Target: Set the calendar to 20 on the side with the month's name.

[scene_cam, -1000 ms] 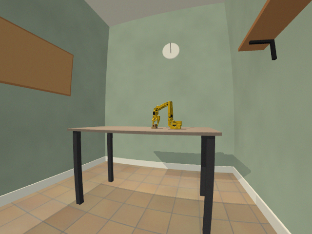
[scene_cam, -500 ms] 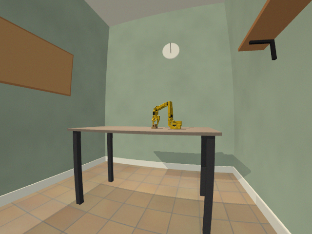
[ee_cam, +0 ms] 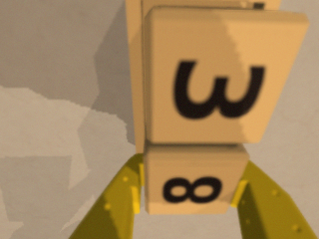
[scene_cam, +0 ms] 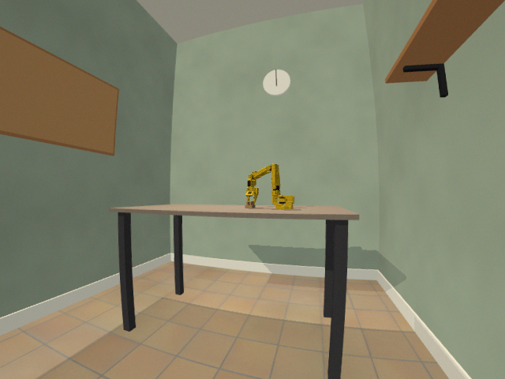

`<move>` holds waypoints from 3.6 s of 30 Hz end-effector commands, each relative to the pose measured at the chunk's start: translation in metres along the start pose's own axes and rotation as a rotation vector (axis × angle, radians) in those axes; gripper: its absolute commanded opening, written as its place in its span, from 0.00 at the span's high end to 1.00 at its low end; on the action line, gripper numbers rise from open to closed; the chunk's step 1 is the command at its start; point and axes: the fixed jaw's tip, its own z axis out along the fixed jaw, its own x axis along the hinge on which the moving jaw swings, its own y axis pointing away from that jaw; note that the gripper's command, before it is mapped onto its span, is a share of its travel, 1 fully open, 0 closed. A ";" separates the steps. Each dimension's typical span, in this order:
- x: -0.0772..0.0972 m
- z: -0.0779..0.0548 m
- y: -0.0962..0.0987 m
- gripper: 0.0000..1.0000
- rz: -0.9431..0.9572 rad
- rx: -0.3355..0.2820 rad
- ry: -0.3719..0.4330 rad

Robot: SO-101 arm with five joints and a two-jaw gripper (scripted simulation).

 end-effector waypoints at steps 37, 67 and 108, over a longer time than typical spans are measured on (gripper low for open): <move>0.001 -0.056 -0.003 1.00 0.001 0.030 0.009; -0.009 -0.055 -0.007 1.00 -0.056 0.031 0.008; -0.204 -0.038 0.035 1.00 -1.135 0.033 -0.008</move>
